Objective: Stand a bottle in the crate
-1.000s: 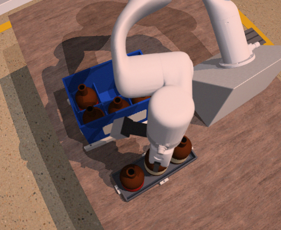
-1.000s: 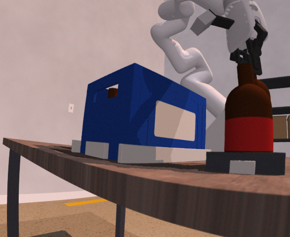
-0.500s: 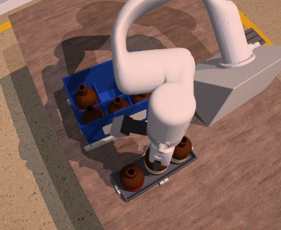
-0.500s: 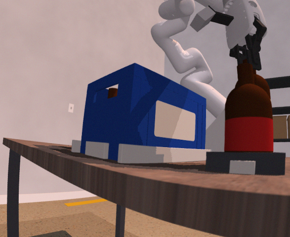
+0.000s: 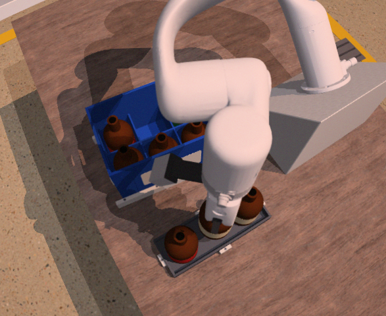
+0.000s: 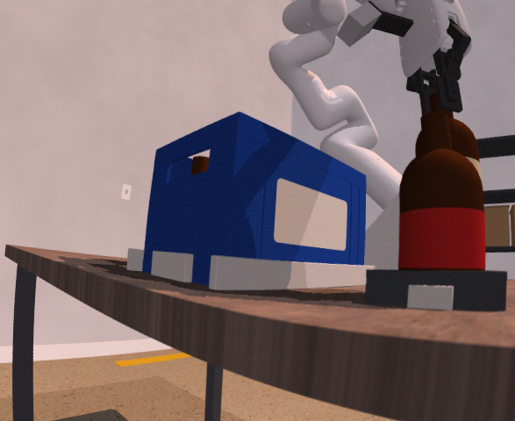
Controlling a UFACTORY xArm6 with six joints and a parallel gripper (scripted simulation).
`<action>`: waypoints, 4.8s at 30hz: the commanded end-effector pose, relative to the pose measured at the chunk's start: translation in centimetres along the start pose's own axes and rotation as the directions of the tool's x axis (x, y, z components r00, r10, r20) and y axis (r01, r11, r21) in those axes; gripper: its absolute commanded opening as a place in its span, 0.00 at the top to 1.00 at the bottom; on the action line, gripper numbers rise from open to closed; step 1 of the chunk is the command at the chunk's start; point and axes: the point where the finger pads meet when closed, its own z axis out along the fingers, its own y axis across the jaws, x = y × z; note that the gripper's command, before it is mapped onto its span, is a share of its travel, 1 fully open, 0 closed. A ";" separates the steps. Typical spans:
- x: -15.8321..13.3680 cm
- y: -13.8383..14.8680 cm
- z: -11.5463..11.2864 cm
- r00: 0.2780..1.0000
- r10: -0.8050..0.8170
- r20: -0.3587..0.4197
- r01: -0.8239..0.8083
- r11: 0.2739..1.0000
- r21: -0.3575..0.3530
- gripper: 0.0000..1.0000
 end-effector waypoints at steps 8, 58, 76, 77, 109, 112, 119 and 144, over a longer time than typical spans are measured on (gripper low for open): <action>0.1 -0.1 -1.1 1.000 0.001 0.000 -0.001 1.000 0.004 1.00; 0.0 -0.1 -2.5 1.000 0.001 0.000 -0.001 1.000 0.004 1.00; 0.0 -0.1 -4.4 1.000 0.001 0.000 -0.001 1.000 0.004 1.00; 0.0 -0.1 -4.5 1.000 0.001 0.000 -0.001 1.000 0.004 1.00; 0.0 -0.1 -5.4 1.000 0.001 0.000 -0.001 1.000 0.004 1.00; 0.0 -0.1 -5.4 1.000 0.001 0.000 -0.001 1.000 0.004 1.00; 0.0 -0.1 -5.4 1.000 0.001 0.000 -0.001 1.000 0.004 1.00; 0.0 -0.1 -7.2 1.000 0.001 0.000 -0.001 1.000 0.004 1.00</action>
